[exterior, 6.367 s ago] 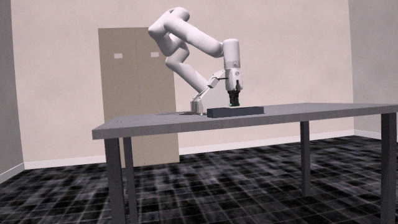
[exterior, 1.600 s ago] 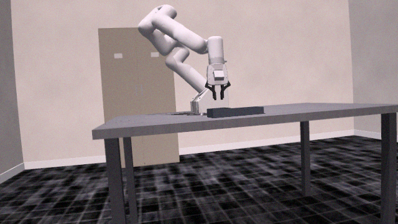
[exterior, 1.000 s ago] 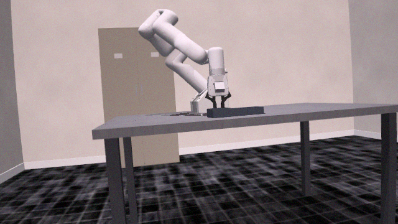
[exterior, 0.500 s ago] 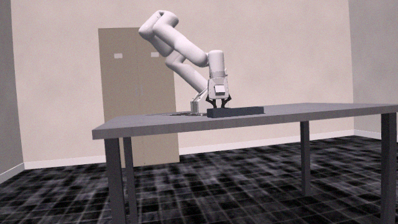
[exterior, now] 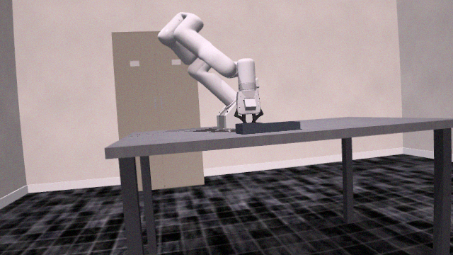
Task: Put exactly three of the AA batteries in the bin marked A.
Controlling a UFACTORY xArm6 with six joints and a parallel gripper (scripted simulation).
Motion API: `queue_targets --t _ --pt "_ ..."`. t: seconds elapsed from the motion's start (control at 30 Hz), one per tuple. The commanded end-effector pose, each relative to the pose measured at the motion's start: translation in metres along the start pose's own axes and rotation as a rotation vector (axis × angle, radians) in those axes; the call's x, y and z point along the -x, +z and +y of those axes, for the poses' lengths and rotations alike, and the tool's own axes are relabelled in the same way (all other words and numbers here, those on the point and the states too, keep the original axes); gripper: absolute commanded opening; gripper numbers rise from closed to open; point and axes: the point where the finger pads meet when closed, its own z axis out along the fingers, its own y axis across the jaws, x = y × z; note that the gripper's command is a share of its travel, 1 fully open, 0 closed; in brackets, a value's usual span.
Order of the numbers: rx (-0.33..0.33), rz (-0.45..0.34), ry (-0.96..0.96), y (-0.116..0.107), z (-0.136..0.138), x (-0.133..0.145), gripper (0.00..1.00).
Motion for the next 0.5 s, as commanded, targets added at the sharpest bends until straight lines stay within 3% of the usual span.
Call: queue_targets --t 0.0,0.03,0.47 --pt "-0.001 0.003 0.001 -0.0009 -0.0002 -0.0011 0.28" --pt "-0.001 0.003 0.001 -0.0009 -0.0002 -0.0011 0.0" --pt "-0.001 0.003 0.001 -0.001 -0.0002 -0.0011 0.0"
